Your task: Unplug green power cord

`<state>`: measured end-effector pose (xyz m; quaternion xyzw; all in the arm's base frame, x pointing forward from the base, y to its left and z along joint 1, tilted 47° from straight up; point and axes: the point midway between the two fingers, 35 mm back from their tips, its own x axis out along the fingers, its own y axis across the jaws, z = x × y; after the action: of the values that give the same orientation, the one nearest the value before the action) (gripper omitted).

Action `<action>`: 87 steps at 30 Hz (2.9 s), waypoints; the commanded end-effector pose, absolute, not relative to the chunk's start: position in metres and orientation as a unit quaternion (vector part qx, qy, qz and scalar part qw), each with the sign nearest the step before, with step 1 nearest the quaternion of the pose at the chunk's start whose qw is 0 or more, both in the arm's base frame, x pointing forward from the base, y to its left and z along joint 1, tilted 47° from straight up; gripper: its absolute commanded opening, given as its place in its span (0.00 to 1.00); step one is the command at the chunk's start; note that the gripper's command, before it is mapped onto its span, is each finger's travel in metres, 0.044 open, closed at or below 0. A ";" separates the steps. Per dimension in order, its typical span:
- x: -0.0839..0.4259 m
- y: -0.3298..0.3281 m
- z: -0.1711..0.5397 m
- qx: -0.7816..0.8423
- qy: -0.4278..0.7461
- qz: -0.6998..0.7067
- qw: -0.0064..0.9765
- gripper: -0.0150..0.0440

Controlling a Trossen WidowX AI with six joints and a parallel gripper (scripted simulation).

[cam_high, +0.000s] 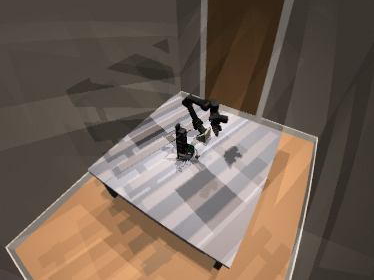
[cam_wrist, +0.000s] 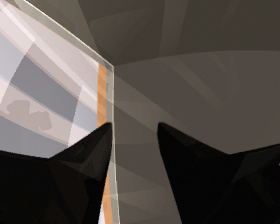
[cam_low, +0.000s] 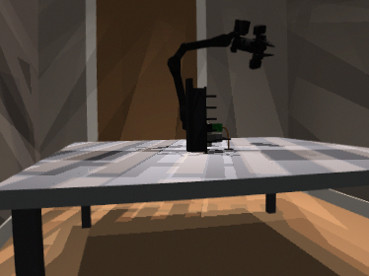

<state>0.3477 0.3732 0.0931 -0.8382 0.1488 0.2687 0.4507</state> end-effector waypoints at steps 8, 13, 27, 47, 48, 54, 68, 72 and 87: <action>0.336 0.211 0.022 -0.764 0.426 0.299 0.381 0.53; 0.304 0.136 0.010 -0.699 0.561 0.288 0.337 0.53; 0.259 0.065 0.018 -0.612 0.696 0.258 0.275 0.53; 0.256 0.043 0.041 -0.612 0.696 0.257 0.274 0.53; 0.256 0.042 0.043 -0.612 0.696 0.257 0.274 0.53; 0.255 0.038 0.045 -0.612 0.696 0.257 0.274 0.53; 0.254 0.032 0.038 -0.610 0.697 0.257 0.275 0.35; 0.254 0.032 0.038 -0.610 0.697 0.257 0.275 0.30; 0.256 0.042 0.029 -0.610 0.697 0.258 0.275 0.25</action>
<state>0.2543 0.0321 0.0366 -0.6121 0.7007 0.2520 0.2664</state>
